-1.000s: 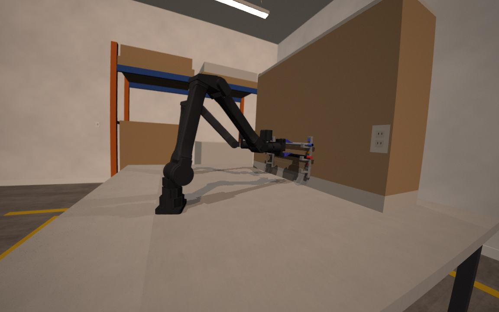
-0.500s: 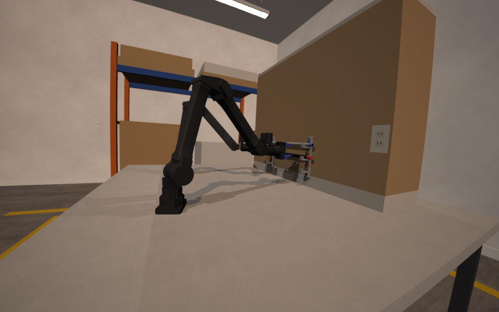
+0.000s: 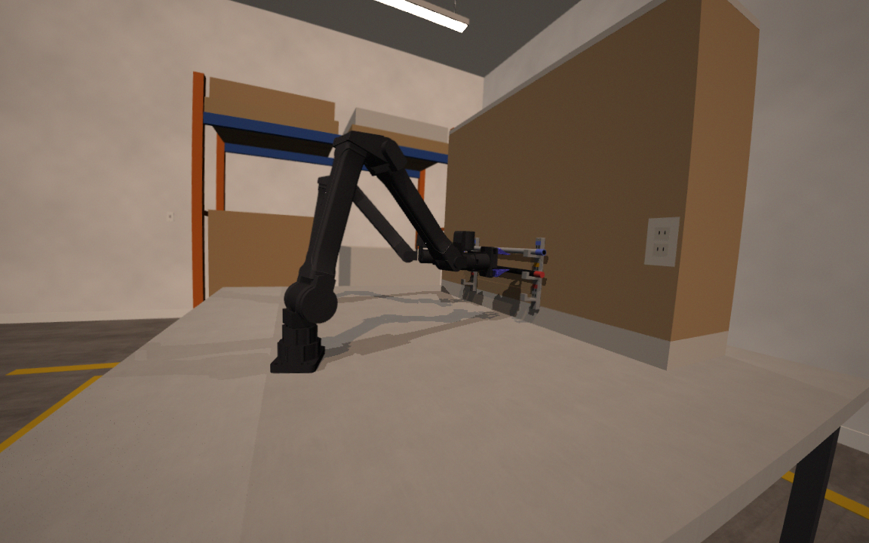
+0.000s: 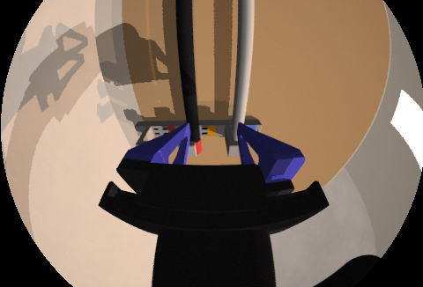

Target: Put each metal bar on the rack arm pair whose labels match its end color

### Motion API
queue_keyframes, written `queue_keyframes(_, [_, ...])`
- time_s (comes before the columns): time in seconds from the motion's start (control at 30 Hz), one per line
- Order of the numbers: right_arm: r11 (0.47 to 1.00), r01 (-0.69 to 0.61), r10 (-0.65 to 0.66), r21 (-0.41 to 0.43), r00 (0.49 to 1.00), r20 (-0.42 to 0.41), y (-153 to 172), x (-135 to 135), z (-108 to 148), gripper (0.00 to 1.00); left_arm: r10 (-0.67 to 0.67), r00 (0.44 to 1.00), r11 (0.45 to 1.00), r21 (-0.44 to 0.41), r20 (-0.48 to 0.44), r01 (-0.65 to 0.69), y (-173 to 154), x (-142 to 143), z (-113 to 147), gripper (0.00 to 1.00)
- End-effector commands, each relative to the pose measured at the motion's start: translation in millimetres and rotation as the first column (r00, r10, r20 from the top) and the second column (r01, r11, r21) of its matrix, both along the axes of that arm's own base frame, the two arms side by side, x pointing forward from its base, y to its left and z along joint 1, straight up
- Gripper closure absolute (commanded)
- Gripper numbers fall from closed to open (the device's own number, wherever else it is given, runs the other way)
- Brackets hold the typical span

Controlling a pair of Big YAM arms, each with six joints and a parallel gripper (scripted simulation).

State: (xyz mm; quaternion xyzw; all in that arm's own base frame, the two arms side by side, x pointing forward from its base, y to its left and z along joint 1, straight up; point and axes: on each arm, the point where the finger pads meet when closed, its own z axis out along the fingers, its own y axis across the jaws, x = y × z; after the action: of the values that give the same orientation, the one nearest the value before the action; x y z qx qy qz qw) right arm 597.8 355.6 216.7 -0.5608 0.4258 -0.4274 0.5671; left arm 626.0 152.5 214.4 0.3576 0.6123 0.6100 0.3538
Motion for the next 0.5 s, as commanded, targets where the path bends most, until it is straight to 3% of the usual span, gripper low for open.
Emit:
queue_keyframes(0.0, [0.999, 0.006, -0.008, 0.045, 1.0, 0.026, -3, 2, 16, 0.46, 0.009, 0.998, 1.0, -0.01, 0.056, -0.008, 7, 2, 16, 0.47])
queue_keyframes(0.47, [0.999, 0.005, -0.006, 0.042, 1.0, 0.022, -4, -2, 3, 0.46, 0.009, 0.998, 1.0, -0.01, 0.06, -0.008, 9, 1, 3, 0.47])
